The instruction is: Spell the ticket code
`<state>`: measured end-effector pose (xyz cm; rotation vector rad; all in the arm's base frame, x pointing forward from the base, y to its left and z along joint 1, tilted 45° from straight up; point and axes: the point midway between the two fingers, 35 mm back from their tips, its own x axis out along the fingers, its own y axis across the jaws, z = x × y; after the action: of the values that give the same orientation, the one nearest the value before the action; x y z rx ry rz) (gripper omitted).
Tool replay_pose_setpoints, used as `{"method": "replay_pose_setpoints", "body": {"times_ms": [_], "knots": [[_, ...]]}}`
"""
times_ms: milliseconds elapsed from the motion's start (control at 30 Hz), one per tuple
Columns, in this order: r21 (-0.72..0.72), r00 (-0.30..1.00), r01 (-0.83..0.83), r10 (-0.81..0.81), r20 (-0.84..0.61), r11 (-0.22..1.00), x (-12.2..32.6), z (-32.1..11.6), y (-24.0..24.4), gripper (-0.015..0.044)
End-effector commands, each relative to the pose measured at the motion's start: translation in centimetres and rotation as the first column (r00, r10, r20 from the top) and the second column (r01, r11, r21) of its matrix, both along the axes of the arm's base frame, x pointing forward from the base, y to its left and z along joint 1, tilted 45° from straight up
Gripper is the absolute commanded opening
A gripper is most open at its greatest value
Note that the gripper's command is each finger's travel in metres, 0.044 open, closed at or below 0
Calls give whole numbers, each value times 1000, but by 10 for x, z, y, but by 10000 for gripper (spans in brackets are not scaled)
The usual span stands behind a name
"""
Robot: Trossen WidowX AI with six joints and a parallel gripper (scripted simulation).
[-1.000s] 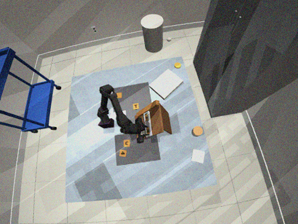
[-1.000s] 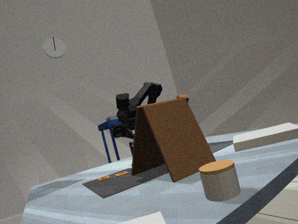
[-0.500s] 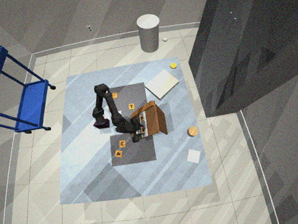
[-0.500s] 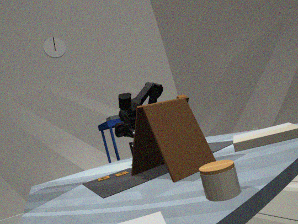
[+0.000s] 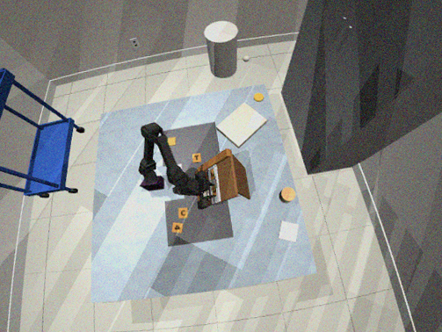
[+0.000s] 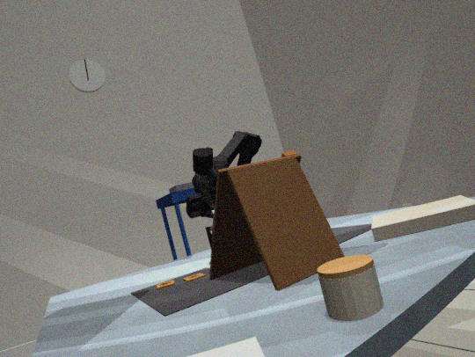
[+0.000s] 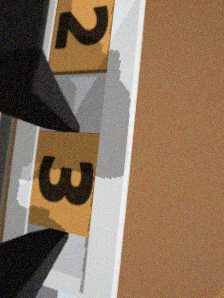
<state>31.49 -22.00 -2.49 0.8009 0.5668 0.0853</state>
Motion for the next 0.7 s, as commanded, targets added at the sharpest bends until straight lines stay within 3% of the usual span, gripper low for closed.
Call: {"method": "replay_pose_setpoints", "body": {"times_ms": [0, 667], "knots": [[5, 1000, 4, -4, -5, 1000, 0, 1, 3, 0], [6, 1000, 4, -4, -5, 1000, 2, 10, 12, 0]]}}
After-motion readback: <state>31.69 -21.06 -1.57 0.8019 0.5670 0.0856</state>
